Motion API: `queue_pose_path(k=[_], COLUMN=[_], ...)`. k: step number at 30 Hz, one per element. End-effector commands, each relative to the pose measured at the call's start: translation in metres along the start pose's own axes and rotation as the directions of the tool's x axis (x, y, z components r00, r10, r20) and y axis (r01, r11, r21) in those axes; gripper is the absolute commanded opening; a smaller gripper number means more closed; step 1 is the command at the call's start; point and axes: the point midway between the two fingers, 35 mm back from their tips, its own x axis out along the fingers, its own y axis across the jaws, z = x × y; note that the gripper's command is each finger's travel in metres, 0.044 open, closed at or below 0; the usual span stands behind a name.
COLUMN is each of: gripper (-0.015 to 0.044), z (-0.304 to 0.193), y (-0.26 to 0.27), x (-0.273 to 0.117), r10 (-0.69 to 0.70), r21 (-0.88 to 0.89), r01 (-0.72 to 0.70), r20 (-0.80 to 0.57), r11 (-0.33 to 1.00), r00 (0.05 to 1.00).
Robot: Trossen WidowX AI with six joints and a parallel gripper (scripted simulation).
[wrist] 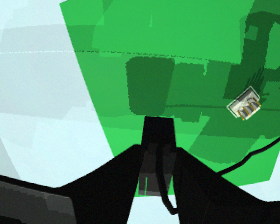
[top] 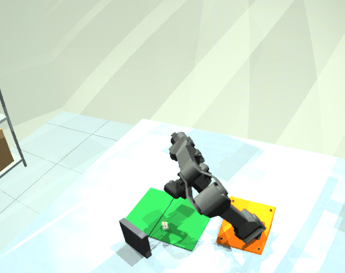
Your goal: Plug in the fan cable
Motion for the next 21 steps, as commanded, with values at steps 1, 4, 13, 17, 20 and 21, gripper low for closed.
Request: queue_pose_path(k=[1, 4, 13, 17, 20, 21], gripper=[0.0000, 0.0000, 0.0000, 0.0000, 0.0000, 0.0000], z=[-0.0018, -0.0019, -0.0012, -0.0009, -0.0006, -0.0005], y=[0.0002, 0.0000, -0.0006, -0.0009, -0.0012, -0.0013], x=[-0.0128, -0.0150, -0.0150, -0.0150, -0.0151, -0.0151], r10=[0.005, 0.005, 0.006, 0.006, 0.007, 0.007], r21=[-0.005, -0.011, -0.290, -0.417, -0.508, -0.537], r01=[-0.005, -0.005, 0.001, 0.010, 0.018, 0.022], r20=[-0.006, -0.005, 0.023, 0.037, 0.047, 0.051], r11=[1.000, 1.000, 0.957, 0.909, 0.861, 0.844], r00=[1.000, 1.000, 1.000, 0.999, 0.999, 0.999])
